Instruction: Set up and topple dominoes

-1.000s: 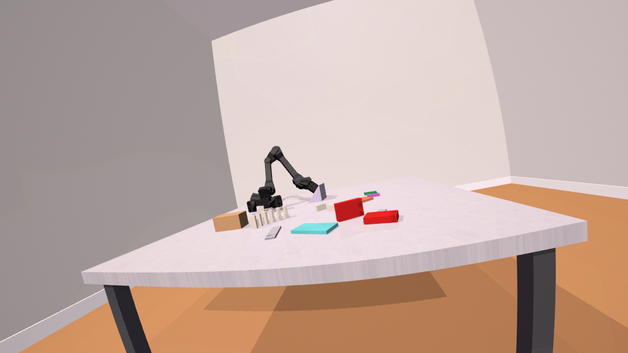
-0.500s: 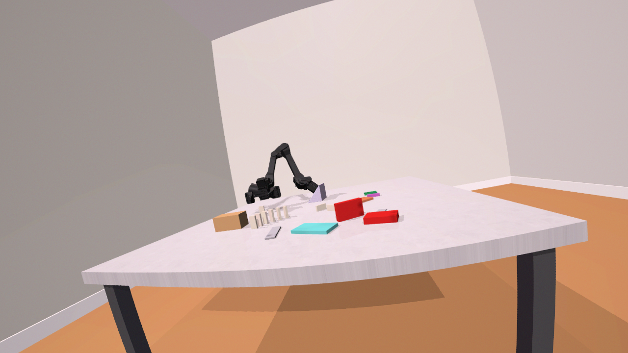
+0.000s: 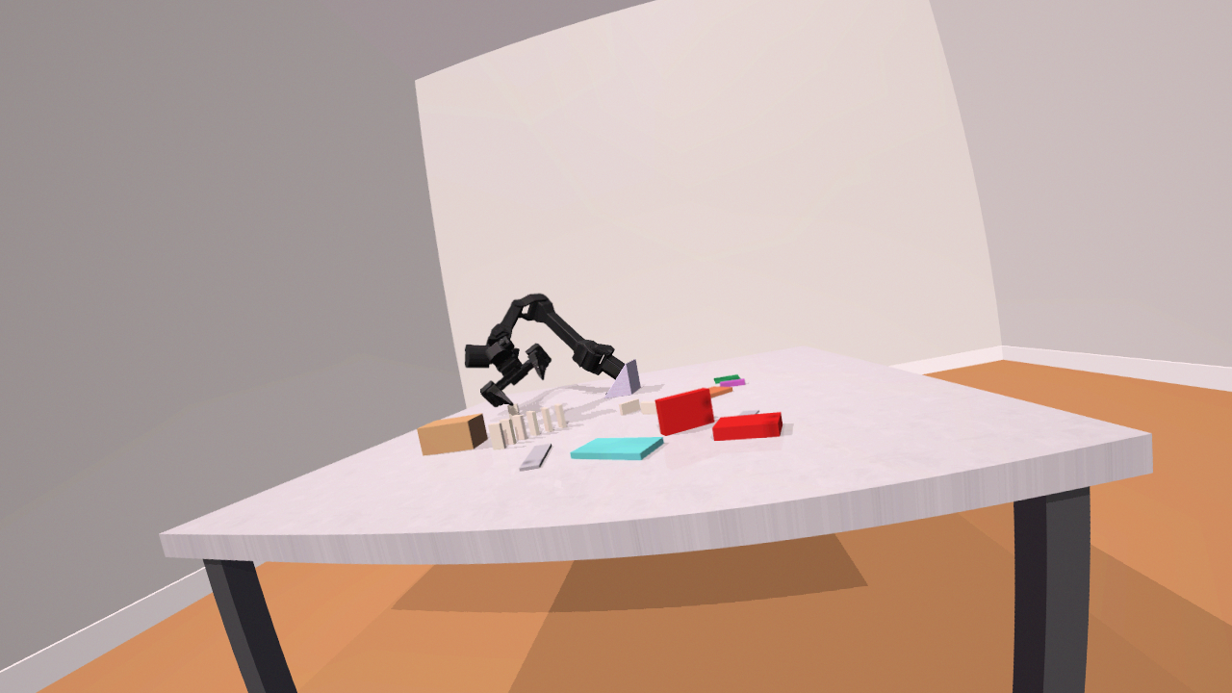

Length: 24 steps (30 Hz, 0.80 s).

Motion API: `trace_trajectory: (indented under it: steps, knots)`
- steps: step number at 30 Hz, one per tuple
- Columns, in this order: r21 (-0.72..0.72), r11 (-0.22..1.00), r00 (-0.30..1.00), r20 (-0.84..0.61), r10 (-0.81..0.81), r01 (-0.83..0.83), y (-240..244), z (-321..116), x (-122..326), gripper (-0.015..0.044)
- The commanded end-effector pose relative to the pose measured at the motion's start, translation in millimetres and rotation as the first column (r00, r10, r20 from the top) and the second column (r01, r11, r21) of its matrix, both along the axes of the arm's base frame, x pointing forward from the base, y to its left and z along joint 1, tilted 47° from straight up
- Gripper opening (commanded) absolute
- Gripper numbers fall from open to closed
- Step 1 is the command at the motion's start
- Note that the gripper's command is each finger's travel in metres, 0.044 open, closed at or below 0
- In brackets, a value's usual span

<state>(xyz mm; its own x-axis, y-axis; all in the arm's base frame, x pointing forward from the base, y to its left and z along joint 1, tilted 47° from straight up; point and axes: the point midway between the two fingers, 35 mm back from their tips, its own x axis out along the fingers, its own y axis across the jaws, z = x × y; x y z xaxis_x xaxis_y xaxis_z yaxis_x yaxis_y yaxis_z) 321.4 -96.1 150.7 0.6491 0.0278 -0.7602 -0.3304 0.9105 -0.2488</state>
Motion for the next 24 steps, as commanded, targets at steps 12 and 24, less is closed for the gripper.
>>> trace_trajectory:
  steps: [12,24]
  knots:
    - [-0.742,0.64,0.714,-0.337,-0.613,0.199,-10.9,69.6,-40.0,0.044]
    - [-0.741,0.642,0.715,-0.338,-0.612,0.2,-34.5,47.4,-39.4,0.044]
